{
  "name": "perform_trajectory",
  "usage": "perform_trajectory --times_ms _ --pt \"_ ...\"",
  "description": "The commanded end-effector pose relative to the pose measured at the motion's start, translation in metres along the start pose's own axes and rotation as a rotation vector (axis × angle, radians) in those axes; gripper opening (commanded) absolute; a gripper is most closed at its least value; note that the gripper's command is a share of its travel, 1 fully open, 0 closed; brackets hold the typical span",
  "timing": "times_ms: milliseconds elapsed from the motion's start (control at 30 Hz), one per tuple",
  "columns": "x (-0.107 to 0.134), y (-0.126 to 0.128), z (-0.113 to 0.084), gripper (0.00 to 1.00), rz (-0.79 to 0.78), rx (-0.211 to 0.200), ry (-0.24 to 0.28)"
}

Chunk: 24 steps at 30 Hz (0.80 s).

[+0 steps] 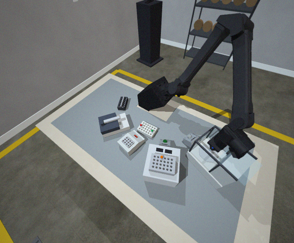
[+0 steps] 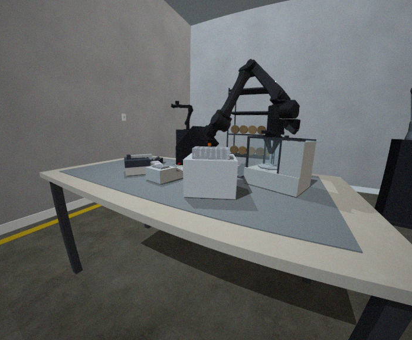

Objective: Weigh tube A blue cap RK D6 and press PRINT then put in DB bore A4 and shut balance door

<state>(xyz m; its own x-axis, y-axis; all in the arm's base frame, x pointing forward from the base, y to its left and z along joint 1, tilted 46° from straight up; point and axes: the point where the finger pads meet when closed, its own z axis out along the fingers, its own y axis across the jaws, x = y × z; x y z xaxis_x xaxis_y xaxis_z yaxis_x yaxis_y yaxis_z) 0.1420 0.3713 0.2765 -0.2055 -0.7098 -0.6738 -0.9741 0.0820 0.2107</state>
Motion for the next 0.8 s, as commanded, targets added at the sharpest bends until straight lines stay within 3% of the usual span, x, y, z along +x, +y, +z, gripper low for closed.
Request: perform_trajectory --times_ms 0,233,367,467,767 --pt "-0.006 0.003 0.008 0.09 0.003 -0.004 -0.011" --pt "-0.008 0.005 0.011 0.09 -0.004 -0.001 -0.026" --pt "-0.004 0.003 0.024 0.09 0.005 -0.005 -0.007" --pt "-0.015 0.002 0.01 0.09 -0.008 0.006 -0.035" --pt "-0.015 0.002 0.01 0.09 -0.008 0.006 -0.035"
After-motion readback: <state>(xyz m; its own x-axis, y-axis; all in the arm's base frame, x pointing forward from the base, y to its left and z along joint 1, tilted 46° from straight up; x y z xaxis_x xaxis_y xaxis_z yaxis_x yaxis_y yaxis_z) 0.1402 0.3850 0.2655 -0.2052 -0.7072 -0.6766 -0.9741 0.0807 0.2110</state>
